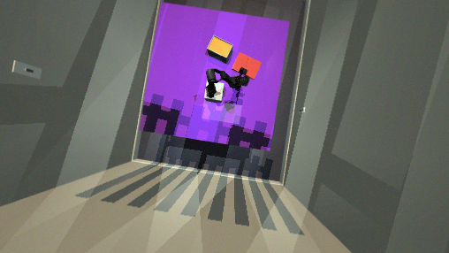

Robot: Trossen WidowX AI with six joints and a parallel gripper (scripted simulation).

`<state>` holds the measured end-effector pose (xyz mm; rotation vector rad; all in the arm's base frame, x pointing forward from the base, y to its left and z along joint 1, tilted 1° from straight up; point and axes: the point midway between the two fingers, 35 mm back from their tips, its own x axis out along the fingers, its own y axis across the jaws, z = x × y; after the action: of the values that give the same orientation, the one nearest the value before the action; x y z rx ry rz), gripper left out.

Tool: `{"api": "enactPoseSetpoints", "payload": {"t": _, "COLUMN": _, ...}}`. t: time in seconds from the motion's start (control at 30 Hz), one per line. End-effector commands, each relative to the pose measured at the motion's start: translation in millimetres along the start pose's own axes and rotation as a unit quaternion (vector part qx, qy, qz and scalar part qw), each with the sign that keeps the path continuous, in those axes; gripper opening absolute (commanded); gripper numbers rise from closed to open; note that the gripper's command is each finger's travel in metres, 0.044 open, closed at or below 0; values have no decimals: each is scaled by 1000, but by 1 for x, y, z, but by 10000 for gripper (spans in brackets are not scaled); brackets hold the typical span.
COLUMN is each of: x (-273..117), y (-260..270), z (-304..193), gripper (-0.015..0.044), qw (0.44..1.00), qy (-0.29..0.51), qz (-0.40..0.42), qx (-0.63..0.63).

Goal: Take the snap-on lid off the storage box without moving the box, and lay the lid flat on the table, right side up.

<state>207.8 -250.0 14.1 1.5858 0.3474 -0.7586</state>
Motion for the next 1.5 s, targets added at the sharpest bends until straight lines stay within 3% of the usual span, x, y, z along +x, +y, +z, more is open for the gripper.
{"api": "enactPoseSetpoints", "payload": {"t": 0.0, "x": -8, "y": -3, "z": 0, "gripper": 440, "qw": 1000, "qy": -1, "qz": 3, "qx": -3}}
{"api": "enactPoseSetpoints", "payload": {"t": 1.47, "x": -76, "y": 25, "z": 0, "gripper": 440, "qw": 1000, "qy": -1, "qz": 2, "qx": -4}}
